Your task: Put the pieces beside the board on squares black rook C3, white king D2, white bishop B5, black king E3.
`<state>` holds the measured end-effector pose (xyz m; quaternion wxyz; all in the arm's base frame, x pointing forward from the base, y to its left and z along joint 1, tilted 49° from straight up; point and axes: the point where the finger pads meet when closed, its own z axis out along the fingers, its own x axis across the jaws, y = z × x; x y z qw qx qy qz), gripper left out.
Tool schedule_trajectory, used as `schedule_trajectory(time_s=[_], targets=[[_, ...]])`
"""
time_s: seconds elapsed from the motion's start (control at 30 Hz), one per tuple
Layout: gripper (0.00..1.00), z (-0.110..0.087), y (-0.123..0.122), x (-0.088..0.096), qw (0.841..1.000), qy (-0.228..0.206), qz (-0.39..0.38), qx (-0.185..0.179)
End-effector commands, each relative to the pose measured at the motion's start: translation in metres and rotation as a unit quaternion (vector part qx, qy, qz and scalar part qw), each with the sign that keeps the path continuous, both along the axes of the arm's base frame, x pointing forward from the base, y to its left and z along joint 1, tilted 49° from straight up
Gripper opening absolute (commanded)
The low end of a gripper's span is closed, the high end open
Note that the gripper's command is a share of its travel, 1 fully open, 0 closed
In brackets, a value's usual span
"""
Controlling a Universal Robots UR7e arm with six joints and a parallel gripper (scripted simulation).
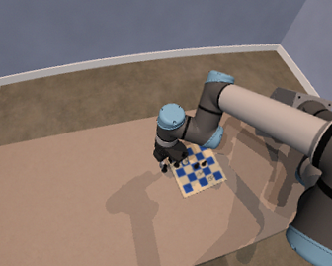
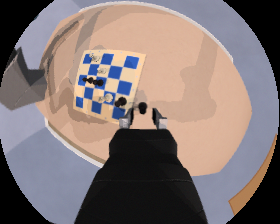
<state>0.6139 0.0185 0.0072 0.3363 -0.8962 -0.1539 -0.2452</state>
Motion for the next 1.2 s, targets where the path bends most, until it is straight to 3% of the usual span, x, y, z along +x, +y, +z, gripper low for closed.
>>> schedule_trajectory(time_s=[0.0,0.57,1.17], targets=[[0.79,-0.003,0.003,0.002,1.000,0.000,0.000,0.000],[0.79,-0.025,0.026,0.013,1.000,0.000,0.000,0.000],[0.79,-0.027,0.028,0.014,1.000,0.000,0.000,0.000]])
